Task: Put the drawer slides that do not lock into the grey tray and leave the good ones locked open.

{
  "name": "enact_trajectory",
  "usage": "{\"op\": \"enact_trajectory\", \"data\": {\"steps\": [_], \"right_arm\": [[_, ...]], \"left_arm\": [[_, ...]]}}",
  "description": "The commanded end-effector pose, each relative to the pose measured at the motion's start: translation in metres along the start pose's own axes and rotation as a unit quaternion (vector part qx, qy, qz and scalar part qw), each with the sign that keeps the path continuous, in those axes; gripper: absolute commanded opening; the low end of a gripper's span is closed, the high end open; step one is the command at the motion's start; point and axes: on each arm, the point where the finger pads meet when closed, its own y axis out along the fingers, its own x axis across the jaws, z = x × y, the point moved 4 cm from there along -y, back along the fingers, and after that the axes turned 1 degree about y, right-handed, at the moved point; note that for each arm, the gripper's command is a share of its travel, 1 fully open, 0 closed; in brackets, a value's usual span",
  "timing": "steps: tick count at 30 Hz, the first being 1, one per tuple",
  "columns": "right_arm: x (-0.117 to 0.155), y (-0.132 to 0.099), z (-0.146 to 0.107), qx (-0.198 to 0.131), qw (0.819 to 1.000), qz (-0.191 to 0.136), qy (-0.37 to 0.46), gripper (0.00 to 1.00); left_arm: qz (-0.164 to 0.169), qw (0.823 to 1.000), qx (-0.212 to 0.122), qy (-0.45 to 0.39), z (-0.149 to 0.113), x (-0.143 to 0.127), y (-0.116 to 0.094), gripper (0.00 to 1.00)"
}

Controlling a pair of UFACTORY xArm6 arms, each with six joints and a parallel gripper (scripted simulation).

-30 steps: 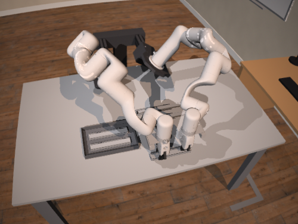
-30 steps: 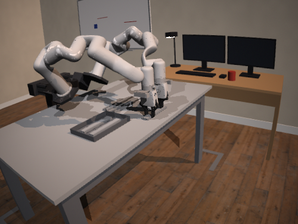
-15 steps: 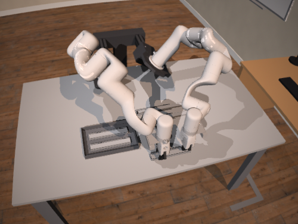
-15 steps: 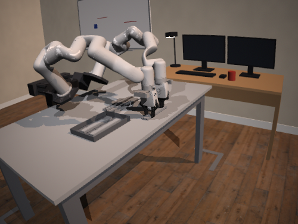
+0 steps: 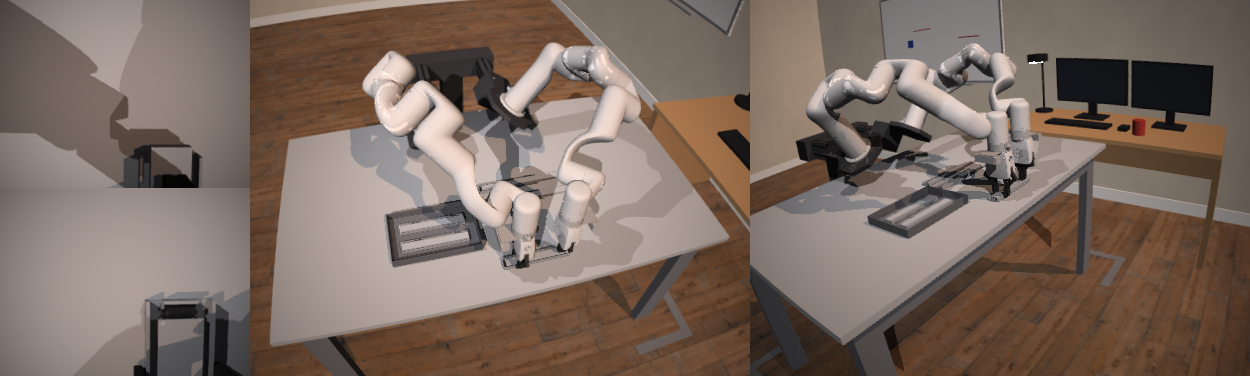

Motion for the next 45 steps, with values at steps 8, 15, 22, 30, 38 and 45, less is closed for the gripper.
{"op": "enact_trajectory", "data": {"steps": [8,15,22,30,38,45], "right_arm": [[-0.002,-0.002,0.000,-0.001,1.000,0.002,0.001,0.00],[-0.002,-0.002,0.000,-0.001,1.000,0.002,0.001,0.00],[-0.002,-0.002,0.000,-0.001,1.000,0.002,0.001,0.00],[-0.002,-0.002,0.000,-0.001,1.000,0.002,0.000,0.00],[-0.002,-0.002,0.000,-0.001,1.000,0.002,0.000,0.00],[-0.002,-0.002,0.000,-0.001,1.000,0.002,0.001,0.00]], "left_arm": [[-0.001,1.000,0.000,0.000,0.007,0.000,-0.001,0.00],[-0.001,1.000,0.000,0.000,0.018,0.000,-0.001,0.00],[-0.001,1.000,0.000,0.000,0.034,0.000,-0.001,0.00],[-0.001,1.000,0.000,0.000,0.050,0.000,-0.001,0.00],[-0.001,1.000,0.000,0.000,0.073,-0.001,-0.001,0.00],[-0.001,1.000,0.000,0.001,0.088,-0.001,-0.001,0.00]]}}
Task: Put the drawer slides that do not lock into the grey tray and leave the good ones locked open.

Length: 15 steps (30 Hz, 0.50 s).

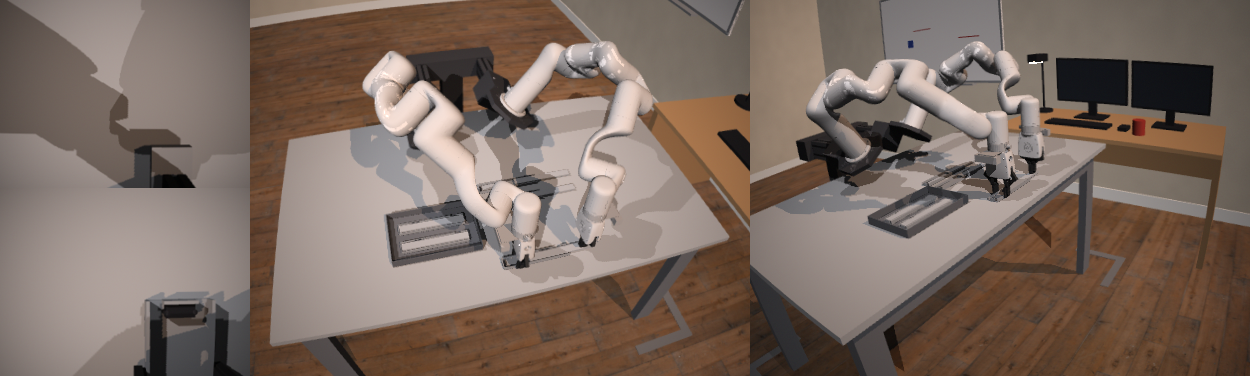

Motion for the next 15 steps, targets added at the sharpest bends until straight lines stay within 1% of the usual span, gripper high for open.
{"op": "enact_trajectory", "data": {"steps": [1,11,15], "right_arm": [[-0.002,-0.002,0.000,-0.001,1.000,0.002,0.001,0.00],[-0.002,-0.002,0.000,-0.001,1.000,0.002,0.001,0.00],[-0.002,-0.002,0.000,-0.001,1.000,0.002,0.001,0.00]], "left_arm": [[-0.001,1.000,0.000,-0.001,0.011,0.001,-0.001,0.00],[-0.001,1.000,0.000,-0.001,0.038,0.000,-0.001,0.00],[-0.001,1.000,0.000,-0.001,0.042,0.000,-0.001,0.00]]}}
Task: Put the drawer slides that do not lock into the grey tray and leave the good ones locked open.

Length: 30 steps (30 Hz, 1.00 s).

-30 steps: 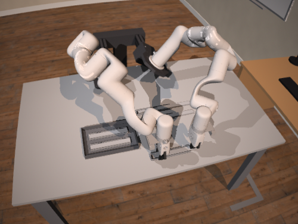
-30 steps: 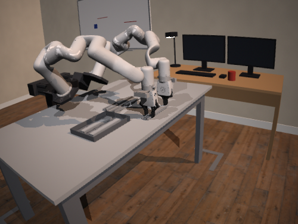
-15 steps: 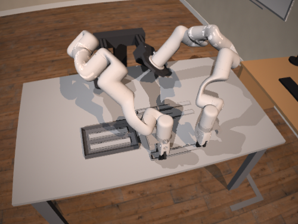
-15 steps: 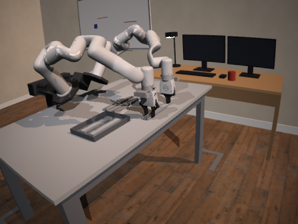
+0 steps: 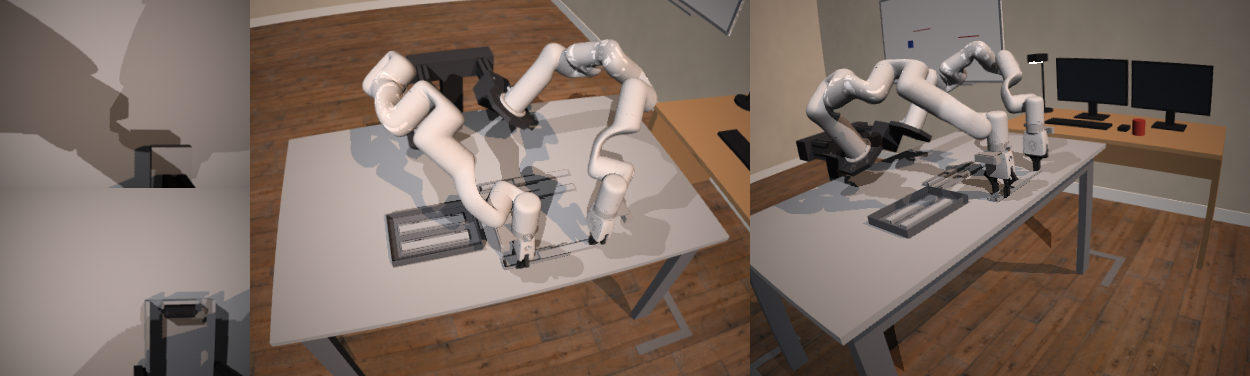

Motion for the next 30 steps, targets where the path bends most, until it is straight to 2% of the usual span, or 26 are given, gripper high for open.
{"op": "enact_trajectory", "data": {"steps": [1,11,30], "right_arm": [[-0.002,-0.002,0.000,-0.001,1.000,0.002,0.001,0.00],[-0.002,-0.002,0.000,-0.001,1.000,0.002,0.001,0.00],[-0.002,-0.002,0.000,-0.001,1.000,0.002,0.001,0.00]], "left_arm": [[-0.002,1.000,0.000,0.000,0.006,0.001,-0.001,0.00],[-0.002,1.000,0.000,0.000,0.020,0.001,-0.001,0.00],[-0.002,1.000,0.000,0.000,0.011,0.001,-0.001,0.00]]}}
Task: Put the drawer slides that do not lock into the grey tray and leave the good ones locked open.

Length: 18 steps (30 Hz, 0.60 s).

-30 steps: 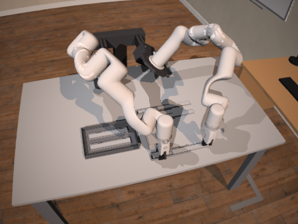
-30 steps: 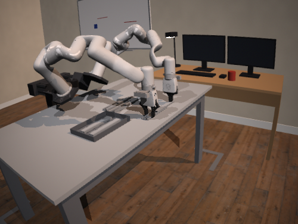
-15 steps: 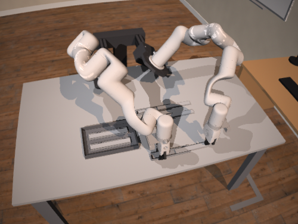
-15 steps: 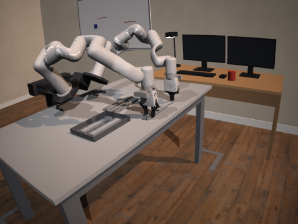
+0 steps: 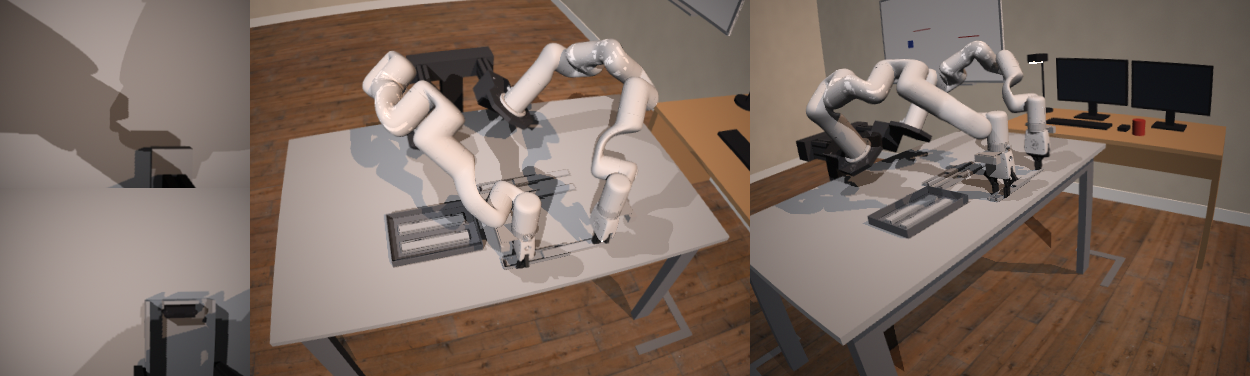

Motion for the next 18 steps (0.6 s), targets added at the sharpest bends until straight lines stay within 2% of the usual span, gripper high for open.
{"op": "enact_trajectory", "data": {"steps": [1,18], "right_arm": [[-0.0016,-0.0021,-0.0003,-0.001,1.000,0.002,0.001,0.00],[-0.0017,-0.0020,-0.0001,-0.001,1.000,0.002,0.001,0.00]], "left_arm": [[-0.002,1.000,0.000,0.000,-0.0029,0.0011,-0.0012,0.00],[-0.002,1.000,0.000,0.000,-0.0096,0.0013,-0.0010,0.00]]}}
